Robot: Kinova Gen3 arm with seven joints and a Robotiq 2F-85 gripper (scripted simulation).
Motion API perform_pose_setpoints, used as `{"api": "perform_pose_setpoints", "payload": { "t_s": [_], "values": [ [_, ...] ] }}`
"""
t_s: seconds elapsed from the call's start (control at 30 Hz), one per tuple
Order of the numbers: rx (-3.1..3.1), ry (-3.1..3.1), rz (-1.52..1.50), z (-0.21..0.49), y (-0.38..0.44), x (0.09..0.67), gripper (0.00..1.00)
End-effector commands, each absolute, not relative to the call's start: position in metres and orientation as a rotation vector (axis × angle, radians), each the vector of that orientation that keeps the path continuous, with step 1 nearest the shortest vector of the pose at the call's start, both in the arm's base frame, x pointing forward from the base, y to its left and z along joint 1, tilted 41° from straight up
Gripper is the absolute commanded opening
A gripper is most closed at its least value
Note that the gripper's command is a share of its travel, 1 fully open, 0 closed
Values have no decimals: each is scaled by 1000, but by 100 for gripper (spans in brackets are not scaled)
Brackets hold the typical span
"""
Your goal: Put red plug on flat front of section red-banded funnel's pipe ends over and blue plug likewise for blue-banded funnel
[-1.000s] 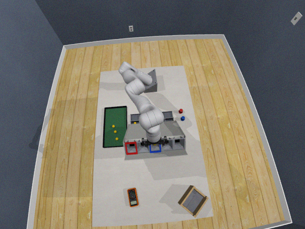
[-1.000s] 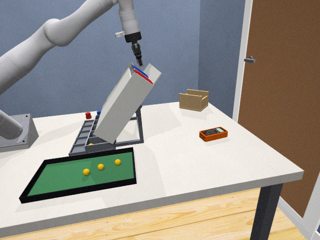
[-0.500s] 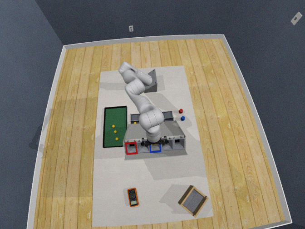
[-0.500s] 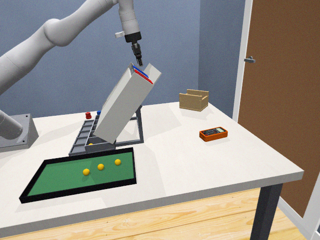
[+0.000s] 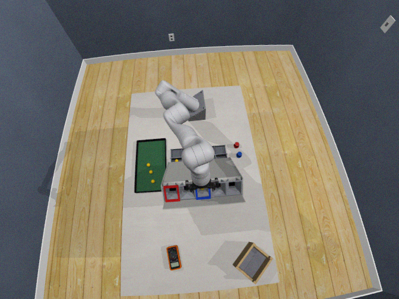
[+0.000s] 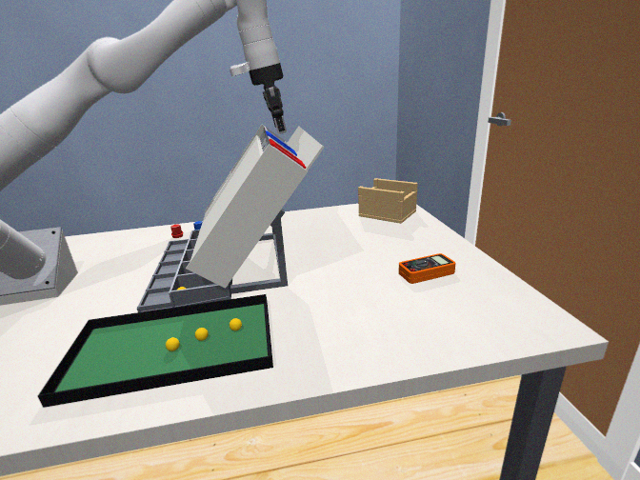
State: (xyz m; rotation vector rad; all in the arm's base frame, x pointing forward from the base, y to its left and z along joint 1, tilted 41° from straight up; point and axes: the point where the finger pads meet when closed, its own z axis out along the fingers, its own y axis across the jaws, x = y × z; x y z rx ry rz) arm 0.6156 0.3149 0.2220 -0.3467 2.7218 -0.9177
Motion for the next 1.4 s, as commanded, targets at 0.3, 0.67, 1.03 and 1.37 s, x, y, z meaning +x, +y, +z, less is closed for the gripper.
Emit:
{"api": "perform_pose_setpoints", "payload": {
  "t_s": [0.3,0.67,1.03,1.37],
  "values": [
    [-348,2720,-915,223,316,615,100],
    [-348,2720,-915,223,316,615,100],
    [-290,2843,-1048,244,333,609,100],
    [-290,2843,-1048,244,333,609,100]
  ]
}}
